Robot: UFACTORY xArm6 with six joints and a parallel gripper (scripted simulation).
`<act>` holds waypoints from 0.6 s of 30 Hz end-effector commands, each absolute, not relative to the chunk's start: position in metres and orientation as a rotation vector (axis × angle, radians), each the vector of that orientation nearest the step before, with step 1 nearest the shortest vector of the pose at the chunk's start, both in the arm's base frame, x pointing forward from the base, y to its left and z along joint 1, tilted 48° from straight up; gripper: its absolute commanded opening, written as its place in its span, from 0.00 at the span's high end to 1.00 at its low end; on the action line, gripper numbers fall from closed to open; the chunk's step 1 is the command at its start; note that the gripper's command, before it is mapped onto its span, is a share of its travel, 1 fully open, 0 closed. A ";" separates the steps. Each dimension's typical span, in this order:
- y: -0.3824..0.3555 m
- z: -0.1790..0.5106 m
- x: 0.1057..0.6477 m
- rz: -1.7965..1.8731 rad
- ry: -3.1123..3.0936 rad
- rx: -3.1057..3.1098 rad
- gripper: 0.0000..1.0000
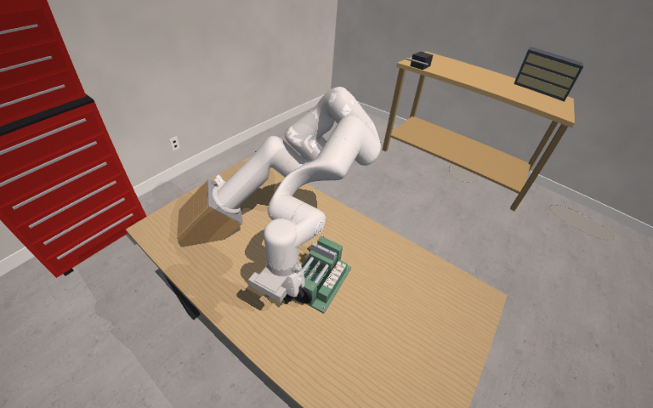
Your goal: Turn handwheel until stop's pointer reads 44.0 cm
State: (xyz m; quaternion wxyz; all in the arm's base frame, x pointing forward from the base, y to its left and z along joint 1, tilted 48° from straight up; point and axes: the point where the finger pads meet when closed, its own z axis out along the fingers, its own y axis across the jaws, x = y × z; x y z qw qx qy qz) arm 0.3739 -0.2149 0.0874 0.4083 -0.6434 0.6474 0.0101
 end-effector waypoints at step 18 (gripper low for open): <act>-0.222 0.105 0.403 0.018 1.631 -1.622 0.94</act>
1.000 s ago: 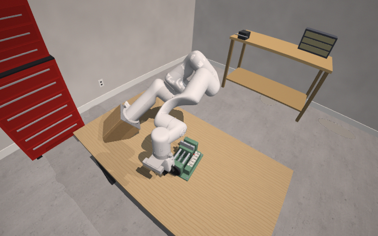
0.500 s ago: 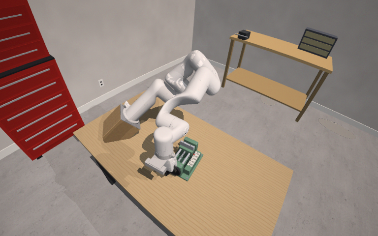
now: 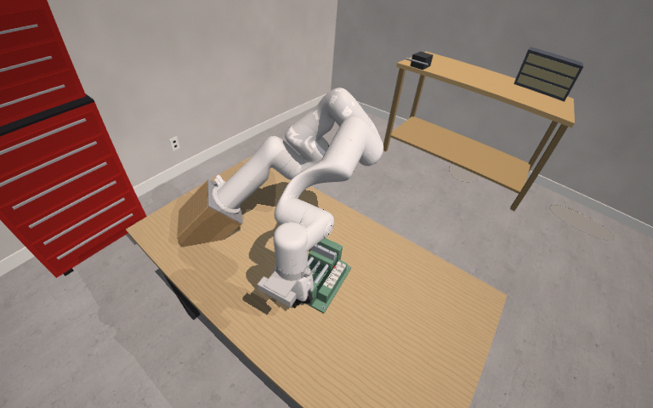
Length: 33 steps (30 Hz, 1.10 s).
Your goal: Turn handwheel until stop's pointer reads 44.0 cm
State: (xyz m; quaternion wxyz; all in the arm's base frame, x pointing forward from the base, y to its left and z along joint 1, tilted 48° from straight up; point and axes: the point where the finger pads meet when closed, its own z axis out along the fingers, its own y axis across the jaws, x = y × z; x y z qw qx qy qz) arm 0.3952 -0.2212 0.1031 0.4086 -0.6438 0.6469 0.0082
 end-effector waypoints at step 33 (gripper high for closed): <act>-0.192 0.069 0.434 0.018 1.631 -1.622 0.94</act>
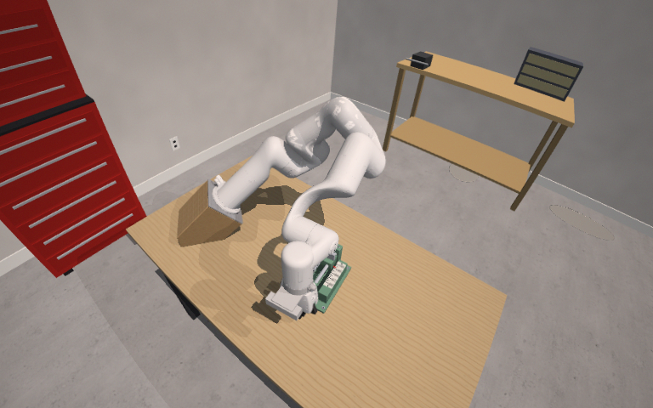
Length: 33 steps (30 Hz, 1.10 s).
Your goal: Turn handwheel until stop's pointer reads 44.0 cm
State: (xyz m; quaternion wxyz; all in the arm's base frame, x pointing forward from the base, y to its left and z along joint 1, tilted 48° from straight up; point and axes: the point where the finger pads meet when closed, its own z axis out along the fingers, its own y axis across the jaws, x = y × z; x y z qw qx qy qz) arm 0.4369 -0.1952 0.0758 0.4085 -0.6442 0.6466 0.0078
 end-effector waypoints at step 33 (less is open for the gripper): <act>-0.195 0.056 0.378 0.018 1.631 -1.622 0.94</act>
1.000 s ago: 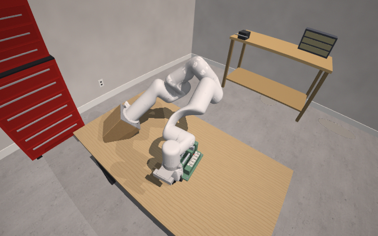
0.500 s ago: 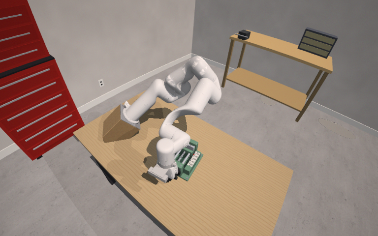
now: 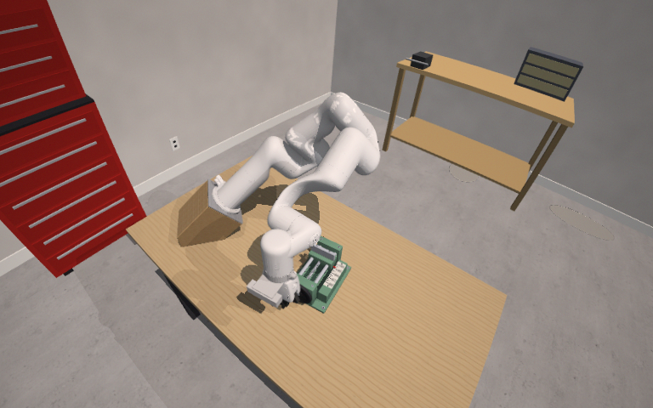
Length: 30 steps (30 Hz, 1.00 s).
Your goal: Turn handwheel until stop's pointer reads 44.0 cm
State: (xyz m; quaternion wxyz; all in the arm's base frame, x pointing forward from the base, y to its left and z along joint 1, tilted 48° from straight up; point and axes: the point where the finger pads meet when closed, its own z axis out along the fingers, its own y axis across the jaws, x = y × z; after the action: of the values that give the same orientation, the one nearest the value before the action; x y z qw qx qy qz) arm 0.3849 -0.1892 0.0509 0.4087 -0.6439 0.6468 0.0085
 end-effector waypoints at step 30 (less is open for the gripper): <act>-0.222 0.101 0.389 0.018 1.631 -1.622 0.94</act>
State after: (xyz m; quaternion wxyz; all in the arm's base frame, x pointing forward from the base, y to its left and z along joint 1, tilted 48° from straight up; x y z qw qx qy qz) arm 0.3831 -0.2195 0.0970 0.4084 -0.6438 0.6471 0.0083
